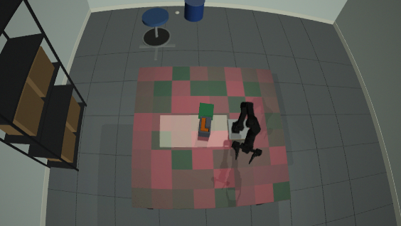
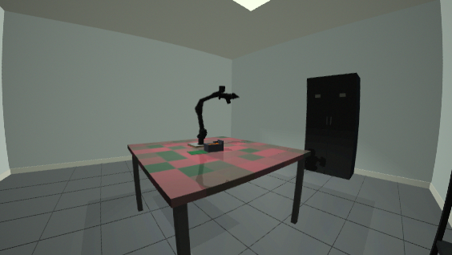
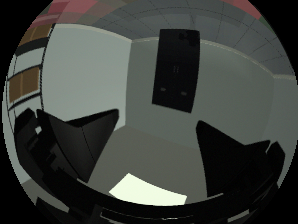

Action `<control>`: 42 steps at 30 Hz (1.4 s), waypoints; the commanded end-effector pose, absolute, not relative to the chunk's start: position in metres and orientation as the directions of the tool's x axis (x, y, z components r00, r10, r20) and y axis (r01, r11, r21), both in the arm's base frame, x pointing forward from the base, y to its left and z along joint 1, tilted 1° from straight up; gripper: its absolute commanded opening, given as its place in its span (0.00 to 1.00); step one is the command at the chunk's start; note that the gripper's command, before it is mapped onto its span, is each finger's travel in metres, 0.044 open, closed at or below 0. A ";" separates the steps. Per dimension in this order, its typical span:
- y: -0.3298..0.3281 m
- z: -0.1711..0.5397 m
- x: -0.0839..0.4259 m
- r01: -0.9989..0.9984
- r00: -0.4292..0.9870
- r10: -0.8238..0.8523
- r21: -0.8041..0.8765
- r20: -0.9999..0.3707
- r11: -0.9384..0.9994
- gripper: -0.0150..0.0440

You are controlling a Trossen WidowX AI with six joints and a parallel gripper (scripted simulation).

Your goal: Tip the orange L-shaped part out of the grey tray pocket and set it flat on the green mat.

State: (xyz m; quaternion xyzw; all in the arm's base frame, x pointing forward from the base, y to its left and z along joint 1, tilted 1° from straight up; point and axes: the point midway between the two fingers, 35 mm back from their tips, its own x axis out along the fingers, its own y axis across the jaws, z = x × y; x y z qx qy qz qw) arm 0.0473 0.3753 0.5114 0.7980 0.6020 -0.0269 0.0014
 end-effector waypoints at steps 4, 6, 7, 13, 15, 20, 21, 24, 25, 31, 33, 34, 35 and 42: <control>0.378 0.491 0.069 0.926 0.320 0.941 -0.173 -0.112 -0.336 0.75; 0.377 0.470 0.092 0.856 0.367 0.912 -0.318 -0.183 -0.408 0.67; 0.376 0.457 0.106 0.799 0.393 0.892 -0.397 -0.225 -0.452 0.62; 0.349 0.383 0.183 0.244 0.507 0.724 -0.727 -0.468 -0.642 0.56; 0.337 0.365 0.200 0.062 0.523 0.670 -0.761 -0.526 -0.646 0.56; 0.300 0.324 0.239 -0.364 0.546 0.533 -0.756 -0.647 -0.545 0.56; 0.292 0.315 0.246 -0.452 0.543 0.502 -0.738 -0.673 -0.501 0.56; 0.264 0.290 0.263 -0.681 0.522 0.411 -0.655 -0.748 -0.327 0.56; 0.255 0.282 0.268 -0.742 0.511 0.381 -0.620 -0.770 -0.257 0.56; 0.196 0.238 0.285 -0.900 0.412 0.219 -0.358 -0.884 0.247 0.56; 0.175 0.225 0.287 -0.865 0.365 0.172 -0.266 -0.915 0.425 0.56; 0.165 0.219 0.287 -0.831 0.340 0.150 -0.222 -0.929 0.511 0.56; 0.155 0.213 0.287 -0.785 0.313 0.129 -0.179 -0.941 0.593 0.56; 0.087 0.176 0.273 -0.204 0.088 0.031 0.013 -0.996 0.979 0.56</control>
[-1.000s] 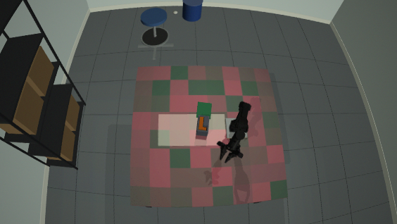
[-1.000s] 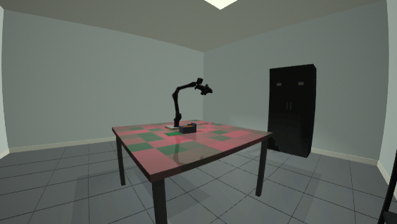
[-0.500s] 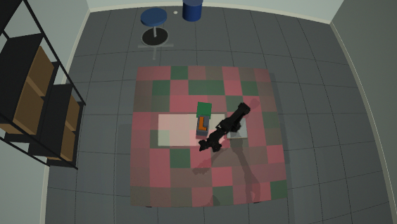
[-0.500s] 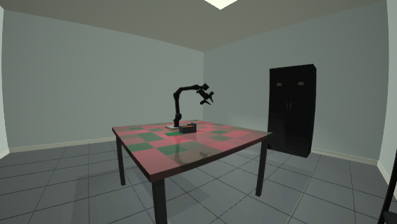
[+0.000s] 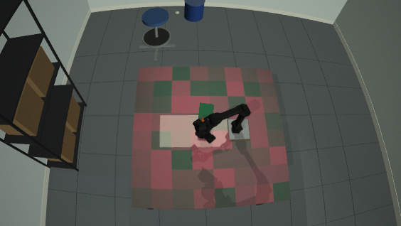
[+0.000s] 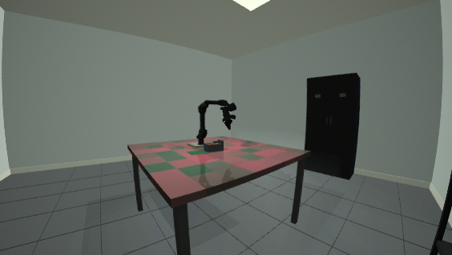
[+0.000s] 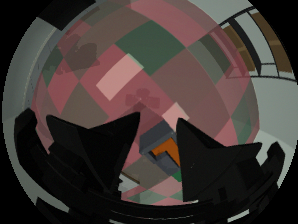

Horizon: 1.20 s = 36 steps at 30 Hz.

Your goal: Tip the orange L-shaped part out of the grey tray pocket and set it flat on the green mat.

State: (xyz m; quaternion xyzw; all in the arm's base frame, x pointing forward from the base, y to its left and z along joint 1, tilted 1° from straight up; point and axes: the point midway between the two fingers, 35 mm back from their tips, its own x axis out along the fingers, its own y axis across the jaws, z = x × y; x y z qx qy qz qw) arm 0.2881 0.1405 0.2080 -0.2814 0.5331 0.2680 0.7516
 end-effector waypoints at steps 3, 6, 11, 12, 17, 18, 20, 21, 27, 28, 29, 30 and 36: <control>0.069 0.168 0.265 0.013 0.017 0.020 0.020 -1.000 1.000 0.56; 0.068 0.168 0.265 0.030 0.012 0.019 0.020 -1.000 0.999 0.56; 0.068 0.168 0.265 0.030 0.012 0.019 0.020 -1.000 0.999 0.56; 0.068 0.168 0.265 0.030 0.012 0.019 0.020 -1.000 0.999 0.56; 0.069 0.139 0.267 0.030 0.012 0.019 0.020 -1.000 0.999 0.56; 0.070 0.130 0.268 0.030 0.012 0.019 0.020 -1.000 0.999 0.56; 0.070 0.110 0.267 0.030 0.012 0.019 0.020 -1.000 0.999 0.56; 0.070 0.101 0.266 0.030 0.012 0.019 0.020 -1.000 0.999 0.56; 0.070 0.093 0.265 0.030 0.012 0.019 0.020 -1.000 0.999 0.56; 0.070 0.092 0.266 0.030 0.012 0.019 0.020 -1.000 0.999 0.56; 0.070 0.091 0.266 0.030 0.012 0.019 0.020 -1.000 0.999 0.56; 0.070 0.090 0.266 0.030 0.012 0.019 0.020 -1.000 0.999 0.56; 0.070 0.080 0.266 0.030 0.012 0.019 0.020 -1.000 0.999 0.56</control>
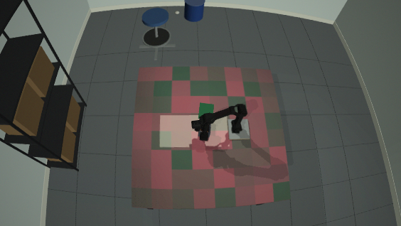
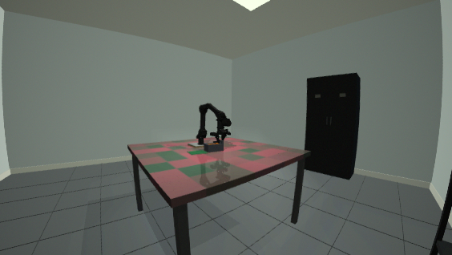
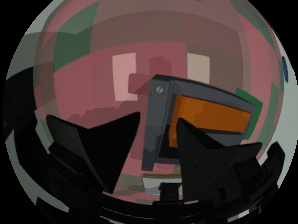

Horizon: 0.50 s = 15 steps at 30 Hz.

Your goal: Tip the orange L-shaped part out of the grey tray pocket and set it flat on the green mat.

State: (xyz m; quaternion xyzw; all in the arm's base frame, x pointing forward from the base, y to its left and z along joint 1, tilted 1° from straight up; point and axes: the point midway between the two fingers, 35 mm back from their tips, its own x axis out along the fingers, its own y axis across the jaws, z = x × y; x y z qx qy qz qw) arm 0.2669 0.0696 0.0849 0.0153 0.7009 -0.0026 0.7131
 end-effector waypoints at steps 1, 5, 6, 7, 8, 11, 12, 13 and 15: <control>0.070 0.078 0.266 0.030 0.012 0.019 0.020 -1.000 0.999 0.56; 0.070 0.071 0.266 0.030 0.012 0.019 0.020 -1.000 0.999 0.56; 0.070 0.070 0.266 0.030 0.012 0.019 0.020 -1.000 0.999 0.56; 0.070 0.068 0.266 0.030 0.012 0.019 0.020 -1.000 0.999 0.56; 0.070 0.067 0.266 0.030 0.012 0.019 0.020 -1.000 0.999 0.56; 0.070 0.062 0.266 0.030 0.012 0.019 0.020 -1.000 0.999 0.56; 0.070 0.060 0.266 0.030 0.012 0.019 0.020 -1.000 0.999 0.56; 0.070 0.059 0.266 0.030 0.012 0.019 0.020 -1.000 0.999 0.56; 0.070 0.058 0.266 0.030 0.012 0.019 0.020 -1.000 0.999 0.56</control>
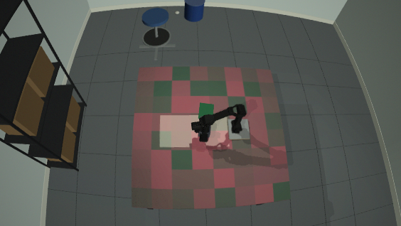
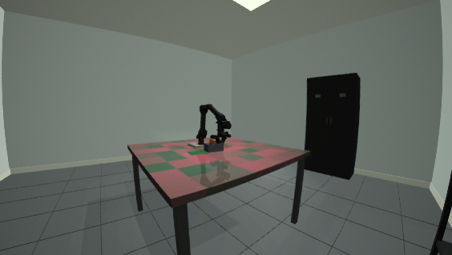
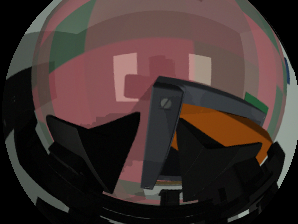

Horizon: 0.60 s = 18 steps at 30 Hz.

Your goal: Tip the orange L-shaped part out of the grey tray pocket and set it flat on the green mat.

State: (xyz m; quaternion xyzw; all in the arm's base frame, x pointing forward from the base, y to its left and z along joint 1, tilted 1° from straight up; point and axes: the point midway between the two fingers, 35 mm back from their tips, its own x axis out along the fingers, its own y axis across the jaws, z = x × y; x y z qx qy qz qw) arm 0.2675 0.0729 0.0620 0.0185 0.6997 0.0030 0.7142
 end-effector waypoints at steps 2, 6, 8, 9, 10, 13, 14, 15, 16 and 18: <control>0.070 0.058 0.266 0.030 0.012 0.019 0.020 -1.000 0.999 0.56; 0.070 0.058 0.266 0.030 0.012 0.019 0.020 -1.000 0.999 0.56; 0.070 0.058 0.266 0.030 0.012 0.019 0.020 -1.000 0.999 0.56; 0.073 0.059 0.267 0.022 0.017 0.029 0.030 -0.999 0.999 0.56; 0.073 0.059 0.267 0.022 0.017 0.029 0.030 -0.999 0.999 0.56; 0.073 0.059 0.267 0.022 0.017 0.029 0.030 -0.999 0.999 0.56; 0.073 0.059 0.267 0.022 0.017 0.029 0.030 -0.999 0.999 0.56; 0.073 0.060 0.267 0.022 0.017 0.029 0.029 -0.999 0.999 0.56; 0.074 0.061 0.267 0.023 0.016 0.028 0.029 -0.999 0.999 0.56; 0.076 0.064 0.267 0.025 0.015 0.026 0.026 -1.000 0.999 0.56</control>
